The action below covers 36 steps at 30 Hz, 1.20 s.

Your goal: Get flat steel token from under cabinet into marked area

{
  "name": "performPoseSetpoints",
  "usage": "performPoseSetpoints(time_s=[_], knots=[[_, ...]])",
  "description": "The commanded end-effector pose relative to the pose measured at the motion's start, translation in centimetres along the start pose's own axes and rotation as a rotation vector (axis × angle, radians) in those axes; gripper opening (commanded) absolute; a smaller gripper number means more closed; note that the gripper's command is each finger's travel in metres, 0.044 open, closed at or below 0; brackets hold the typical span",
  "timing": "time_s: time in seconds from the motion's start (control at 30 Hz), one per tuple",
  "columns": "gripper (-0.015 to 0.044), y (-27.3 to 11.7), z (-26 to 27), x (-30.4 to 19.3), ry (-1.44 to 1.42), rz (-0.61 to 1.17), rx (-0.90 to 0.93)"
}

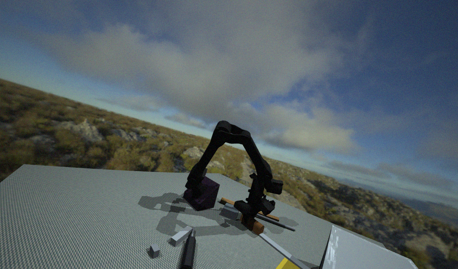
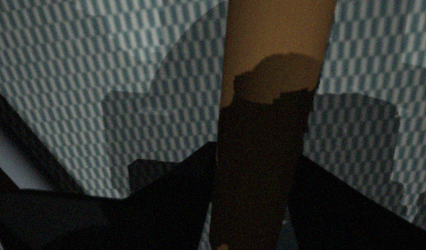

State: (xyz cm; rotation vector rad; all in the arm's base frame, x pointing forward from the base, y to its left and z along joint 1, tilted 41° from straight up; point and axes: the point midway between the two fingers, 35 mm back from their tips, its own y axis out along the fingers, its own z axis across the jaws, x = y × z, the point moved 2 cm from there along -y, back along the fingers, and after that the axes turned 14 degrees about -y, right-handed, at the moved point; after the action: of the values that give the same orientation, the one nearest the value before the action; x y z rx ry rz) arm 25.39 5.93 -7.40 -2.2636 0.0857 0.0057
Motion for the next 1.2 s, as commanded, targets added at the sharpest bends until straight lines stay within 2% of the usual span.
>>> performPoseSetpoints(time_s=[0.0, 0.2, 0.43, 0.47, 0.63, 0.73, 1.17], knots=[[0.0, -0.12, -0.5, -0.34, -0.029, 0.002, 0.0], [0.0, -0.2, -0.88, -0.57, -0.051, 0.003, -0.001], [0.0184, -0.11, -0.66, -0.44, -0.037, 0.004, -0.001], [0.02, -0.11, -0.66, -0.44, -0.037, 0.004, -0.001], [0.02, -0.12, -0.67, -0.43, -0.037, 0.004, -0.001], [0.027, -0.11, -0.67, -0.45, -0.037, 0.003, -0.001], [0.027, 0.15, -0.61, -0.57, -0.037, 0.003, -0.001]])
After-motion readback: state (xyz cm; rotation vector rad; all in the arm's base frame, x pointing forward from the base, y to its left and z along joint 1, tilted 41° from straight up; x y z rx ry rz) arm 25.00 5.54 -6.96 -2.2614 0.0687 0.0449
